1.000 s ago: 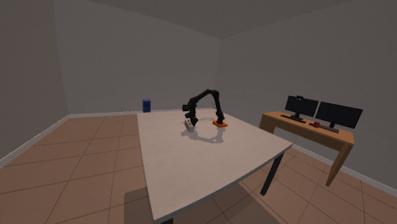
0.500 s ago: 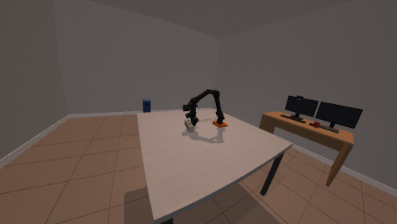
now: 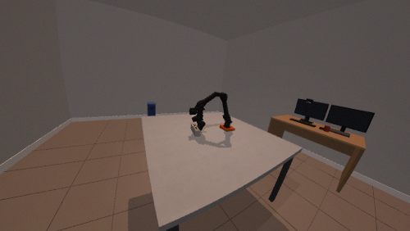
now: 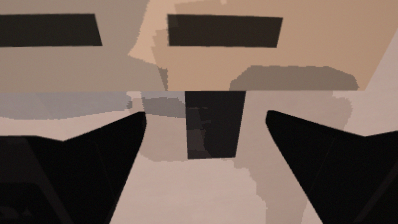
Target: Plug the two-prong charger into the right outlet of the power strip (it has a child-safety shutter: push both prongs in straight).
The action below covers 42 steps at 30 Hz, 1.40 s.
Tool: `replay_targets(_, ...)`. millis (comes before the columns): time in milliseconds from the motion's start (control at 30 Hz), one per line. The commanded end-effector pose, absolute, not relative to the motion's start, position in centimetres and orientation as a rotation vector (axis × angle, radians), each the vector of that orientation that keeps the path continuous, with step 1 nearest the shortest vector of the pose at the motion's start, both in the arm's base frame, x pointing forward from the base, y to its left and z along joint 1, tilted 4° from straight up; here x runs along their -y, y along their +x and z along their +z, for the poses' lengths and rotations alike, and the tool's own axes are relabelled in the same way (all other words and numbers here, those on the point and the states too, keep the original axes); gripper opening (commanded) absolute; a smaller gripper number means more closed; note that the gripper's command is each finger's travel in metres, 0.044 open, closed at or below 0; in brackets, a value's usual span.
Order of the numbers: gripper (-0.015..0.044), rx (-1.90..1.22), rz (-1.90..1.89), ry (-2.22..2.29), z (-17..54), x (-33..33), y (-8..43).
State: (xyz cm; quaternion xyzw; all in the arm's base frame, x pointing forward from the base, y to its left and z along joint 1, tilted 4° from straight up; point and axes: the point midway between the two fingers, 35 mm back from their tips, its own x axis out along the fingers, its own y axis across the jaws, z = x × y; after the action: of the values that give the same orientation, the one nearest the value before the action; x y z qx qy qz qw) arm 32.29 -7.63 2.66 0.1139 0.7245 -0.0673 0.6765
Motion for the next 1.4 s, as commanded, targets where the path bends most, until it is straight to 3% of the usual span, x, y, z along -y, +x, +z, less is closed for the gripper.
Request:
replay_targets(0, 0.0440, -1.629, -0.152, 0.259, 2.6, 7.5, 32.0)
replay_targets(1367, 0.0440, -1.633, -0.151, 0.259, 2.7, 6.6, 28.5)
